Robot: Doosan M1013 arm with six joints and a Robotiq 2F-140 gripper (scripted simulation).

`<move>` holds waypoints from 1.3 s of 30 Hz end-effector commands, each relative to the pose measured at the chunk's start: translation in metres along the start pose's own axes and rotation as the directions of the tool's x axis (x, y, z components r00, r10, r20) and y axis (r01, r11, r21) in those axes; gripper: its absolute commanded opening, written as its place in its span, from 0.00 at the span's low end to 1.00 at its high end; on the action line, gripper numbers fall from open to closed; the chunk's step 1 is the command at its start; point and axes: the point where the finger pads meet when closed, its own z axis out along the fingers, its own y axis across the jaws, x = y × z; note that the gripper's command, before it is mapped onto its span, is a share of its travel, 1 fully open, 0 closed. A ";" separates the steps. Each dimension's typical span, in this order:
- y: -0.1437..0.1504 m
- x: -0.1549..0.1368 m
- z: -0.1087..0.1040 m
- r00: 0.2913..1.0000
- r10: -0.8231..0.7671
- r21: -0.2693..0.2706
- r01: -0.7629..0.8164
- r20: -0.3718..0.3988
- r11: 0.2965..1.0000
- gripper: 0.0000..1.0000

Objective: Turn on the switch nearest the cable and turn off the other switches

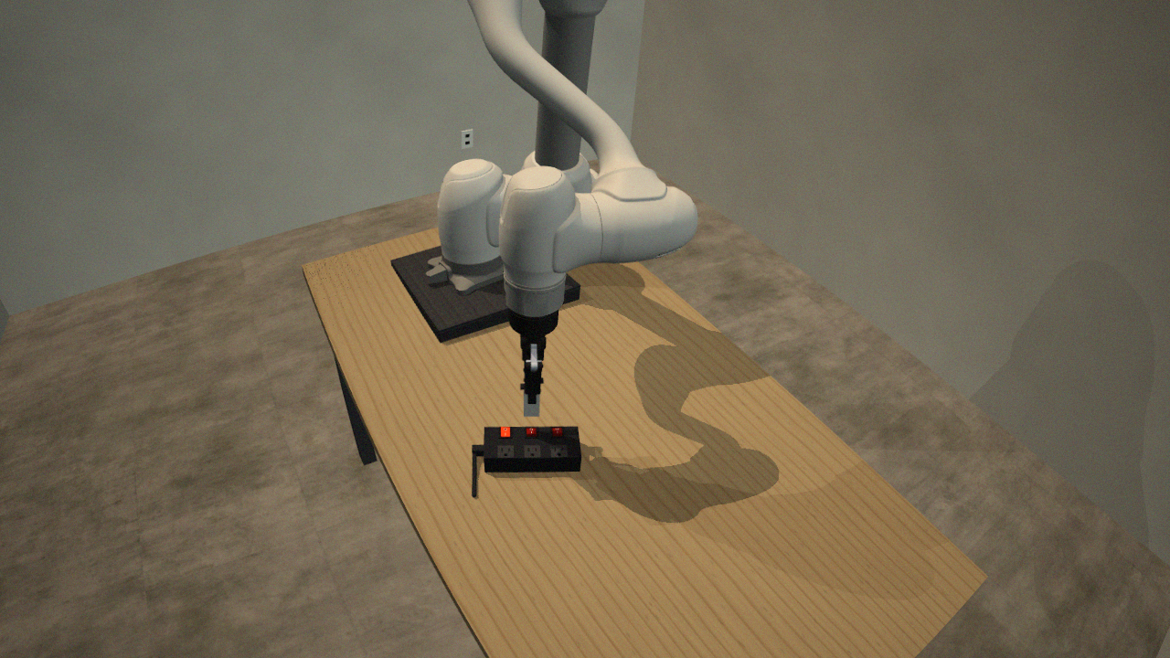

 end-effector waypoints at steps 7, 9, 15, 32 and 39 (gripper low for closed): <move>0.000 0.000 -0.002 1.000 0.000 0.000 0.000 0.000 1.000 1.00; 0.000 0.000 -0.005 1.000 0.000 0.000 0.000 0.000 1.000 1.00; 0.000 0.000 -0.026 1.000 0.000 0.000 0.000 0.000 1.000 1.00; 0.000 0.000 -0.083 1.000 0.000 0.000 0.000 0.000 1.000 1.00; 0.000 0.000 -0.084 1.000 0.000 0.000 0.000 0.000 1.000 1.00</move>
